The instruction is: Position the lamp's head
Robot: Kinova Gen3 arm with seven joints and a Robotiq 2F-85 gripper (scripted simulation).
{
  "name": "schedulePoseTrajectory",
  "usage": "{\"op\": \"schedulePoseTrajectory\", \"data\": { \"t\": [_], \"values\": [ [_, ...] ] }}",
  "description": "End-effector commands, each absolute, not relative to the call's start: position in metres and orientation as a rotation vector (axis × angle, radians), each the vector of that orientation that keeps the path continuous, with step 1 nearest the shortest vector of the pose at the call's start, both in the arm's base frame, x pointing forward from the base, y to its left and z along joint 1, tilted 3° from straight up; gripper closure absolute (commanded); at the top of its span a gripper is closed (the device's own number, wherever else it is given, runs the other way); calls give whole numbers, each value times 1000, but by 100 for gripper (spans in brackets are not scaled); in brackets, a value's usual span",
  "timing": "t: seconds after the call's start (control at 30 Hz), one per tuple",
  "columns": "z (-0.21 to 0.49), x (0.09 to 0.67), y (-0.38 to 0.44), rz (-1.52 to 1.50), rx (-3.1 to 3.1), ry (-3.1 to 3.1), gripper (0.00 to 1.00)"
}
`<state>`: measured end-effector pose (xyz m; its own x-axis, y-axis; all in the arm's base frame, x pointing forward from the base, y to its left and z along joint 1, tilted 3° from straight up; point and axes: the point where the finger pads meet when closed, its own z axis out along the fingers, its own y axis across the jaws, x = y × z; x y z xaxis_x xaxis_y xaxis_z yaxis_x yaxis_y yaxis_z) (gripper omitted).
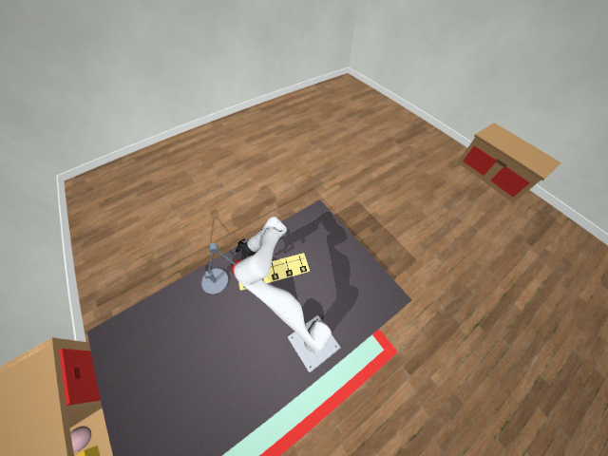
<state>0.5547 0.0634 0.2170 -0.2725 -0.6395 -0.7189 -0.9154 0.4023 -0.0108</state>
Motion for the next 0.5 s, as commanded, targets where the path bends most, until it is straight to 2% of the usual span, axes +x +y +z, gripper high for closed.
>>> {"op": "schedulePoseTrajectory", "data": {
  "t": [0.0,0.47],
  "values": [
    [231,554,53,535,-1311,2006,0],
    [264,537,22,540,-1316,2009,0]
  ]
}}
